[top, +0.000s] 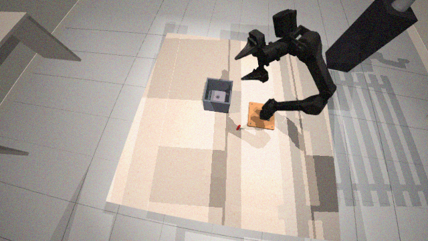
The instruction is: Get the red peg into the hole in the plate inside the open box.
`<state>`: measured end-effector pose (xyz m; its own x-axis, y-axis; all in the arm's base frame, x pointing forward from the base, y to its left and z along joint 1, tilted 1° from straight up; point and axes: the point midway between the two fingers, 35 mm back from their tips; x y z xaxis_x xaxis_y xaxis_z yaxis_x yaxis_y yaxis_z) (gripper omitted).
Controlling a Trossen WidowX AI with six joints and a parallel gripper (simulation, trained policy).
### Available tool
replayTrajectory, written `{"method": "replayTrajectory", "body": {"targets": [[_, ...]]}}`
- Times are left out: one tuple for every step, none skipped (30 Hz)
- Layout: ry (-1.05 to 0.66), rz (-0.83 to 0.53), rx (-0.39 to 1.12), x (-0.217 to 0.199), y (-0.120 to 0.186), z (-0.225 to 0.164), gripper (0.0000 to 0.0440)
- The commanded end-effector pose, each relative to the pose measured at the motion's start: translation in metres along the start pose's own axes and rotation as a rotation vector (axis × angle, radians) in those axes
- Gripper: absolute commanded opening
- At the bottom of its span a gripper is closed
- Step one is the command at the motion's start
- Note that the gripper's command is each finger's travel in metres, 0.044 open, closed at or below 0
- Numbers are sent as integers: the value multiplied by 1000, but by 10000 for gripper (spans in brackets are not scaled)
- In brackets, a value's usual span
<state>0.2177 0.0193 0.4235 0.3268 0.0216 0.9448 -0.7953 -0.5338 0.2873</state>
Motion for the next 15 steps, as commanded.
{"method": "replayTrajectory", "body": {"targets": [[-104,-87,33,-18,-18,3,440],[-124,-109,40,-23,-22,3,440],[-143,-131,48,-27,-26,2,440],[-162,-153,55,-31,-30,1,439],[-179,-176,62,-36,-34,1,439],[-196,-199,68,-41,-38,0,439],[-213,-222,74,-45,-42,-1,439],[-228,-246,79,-50,-46,-3,439],[-243,-270,85,-55,-49,-4,439],[-257,-294,89,-60,-52,-6,439],[-270,-318,94,-65,-56,-7,439],[-282,-343,98,-70,-59,-9,439],[-294,-368,102,-75,-62,-11,439],[-305,-393,106,-80,-65,-13,439],[-315,-418,109,-86,-67,-15,438]]}}
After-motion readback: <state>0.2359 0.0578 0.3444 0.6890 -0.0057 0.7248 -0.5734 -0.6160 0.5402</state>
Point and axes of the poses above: the point midway between the two fingers, 35 mm back from their tips, its own y axis back along the fingers, its own x axis across the jaws, z = x × y, and after that the axes turned 11 degrees about y, right-handed
